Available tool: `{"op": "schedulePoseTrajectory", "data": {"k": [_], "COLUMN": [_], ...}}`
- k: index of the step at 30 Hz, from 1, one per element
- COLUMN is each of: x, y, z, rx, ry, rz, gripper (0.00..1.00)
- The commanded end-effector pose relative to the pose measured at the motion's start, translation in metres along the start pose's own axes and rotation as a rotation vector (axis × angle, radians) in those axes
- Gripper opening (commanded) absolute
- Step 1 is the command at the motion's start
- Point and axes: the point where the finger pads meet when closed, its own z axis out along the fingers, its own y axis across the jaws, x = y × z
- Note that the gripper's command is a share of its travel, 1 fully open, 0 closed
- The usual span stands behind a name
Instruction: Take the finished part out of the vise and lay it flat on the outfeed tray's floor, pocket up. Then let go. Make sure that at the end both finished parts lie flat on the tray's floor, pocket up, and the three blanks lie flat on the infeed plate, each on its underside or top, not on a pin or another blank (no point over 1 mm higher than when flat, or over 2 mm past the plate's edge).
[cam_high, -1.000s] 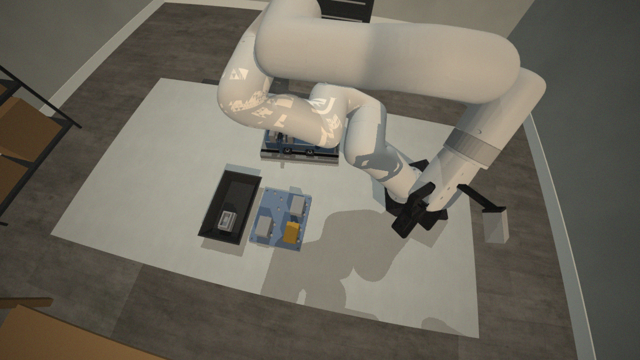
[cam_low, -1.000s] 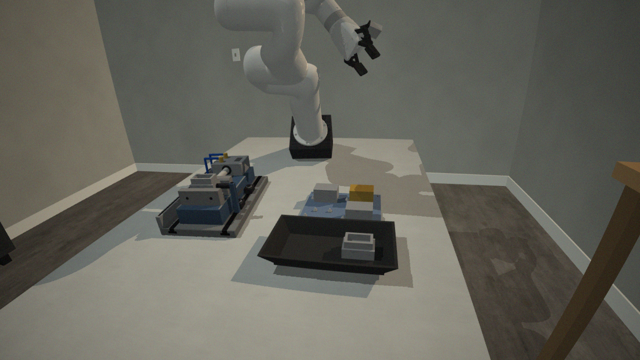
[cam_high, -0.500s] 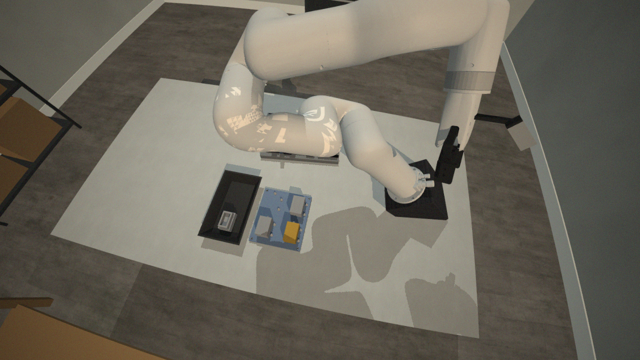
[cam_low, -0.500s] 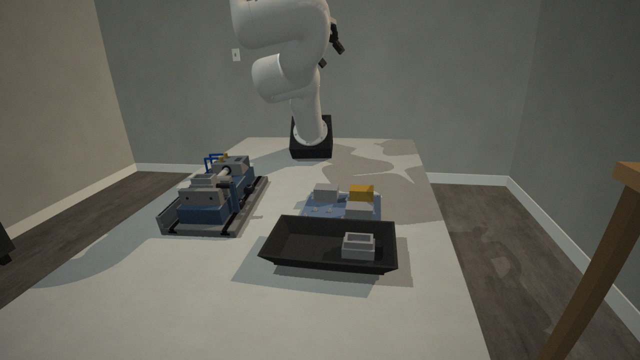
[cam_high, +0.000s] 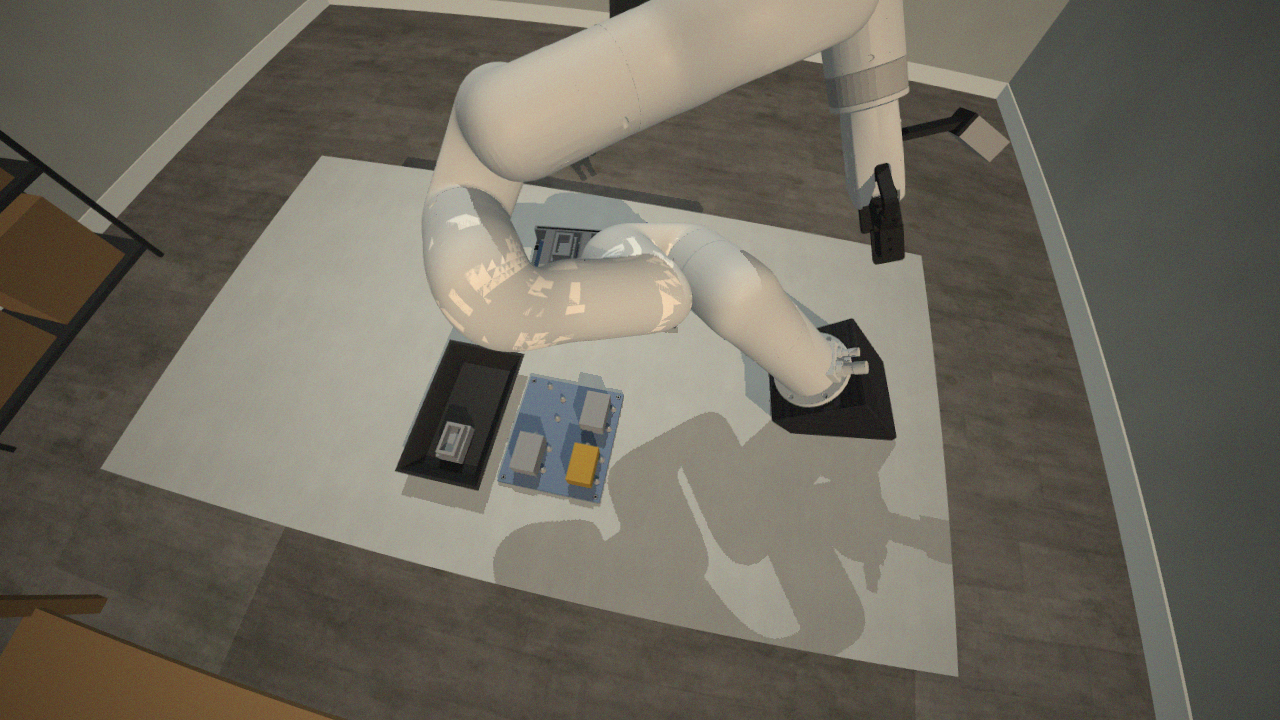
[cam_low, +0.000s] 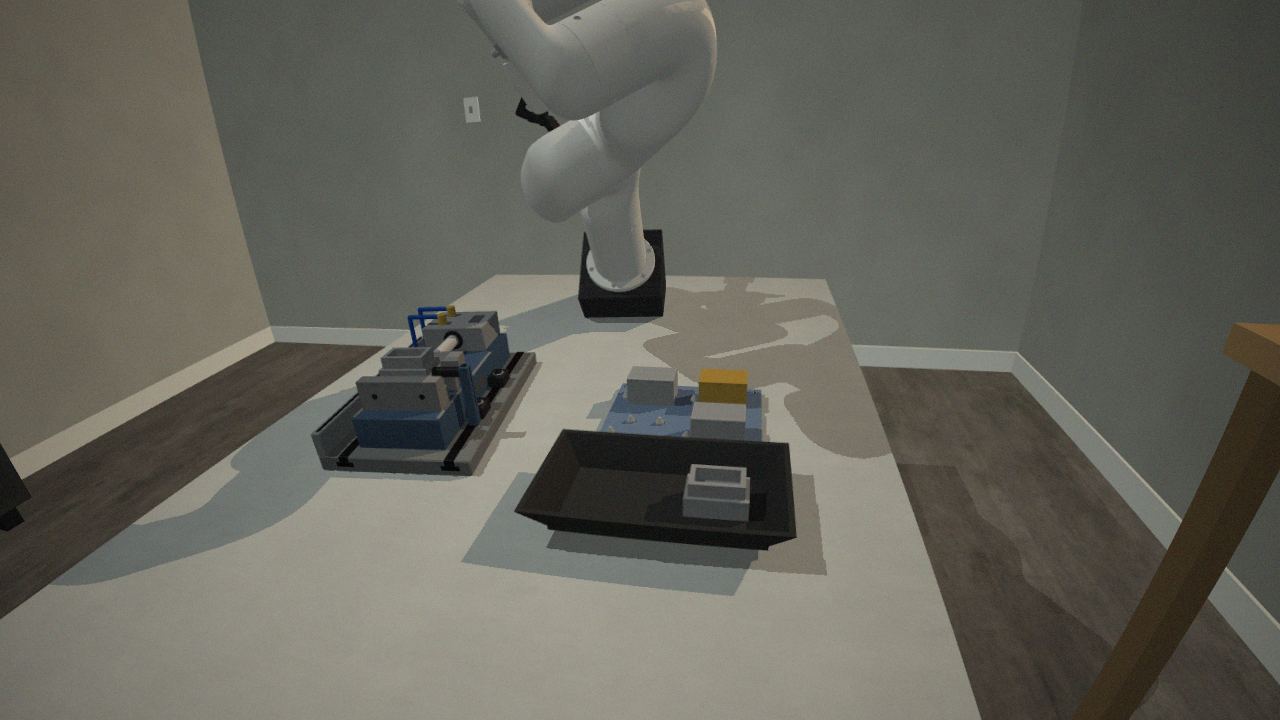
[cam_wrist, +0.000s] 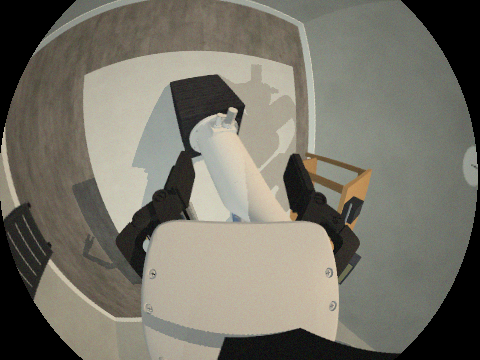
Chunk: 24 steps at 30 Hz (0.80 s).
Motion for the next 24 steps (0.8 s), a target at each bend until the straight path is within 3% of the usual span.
{"op": "schedulePoseTrajectory", "data": {"k": [1, 11, 14, 15, 18, 24], "x": [-0.010, -0.069, -0.077, -0.101, -0.118, -0.179], "y": [-0.039, -0.120, -0.126, -0.143, -0.153, -0.177], "z": [-0.019, -0.059, -0.062, -0.072, -0.077, -0.093], "rx": [0.067, 0.234, 0.250, 0.293, 0.323, 0.415], "ry": [0.060, 0.159, 0.165, 0.182, 0.190, 0.204], "rz": [-0.115, -0.436, -0.468, -0.558, -0.621, -0.820], "gripper": [1.00, 1.00, 1.00, 1.00, 1.00, 1.00]}}
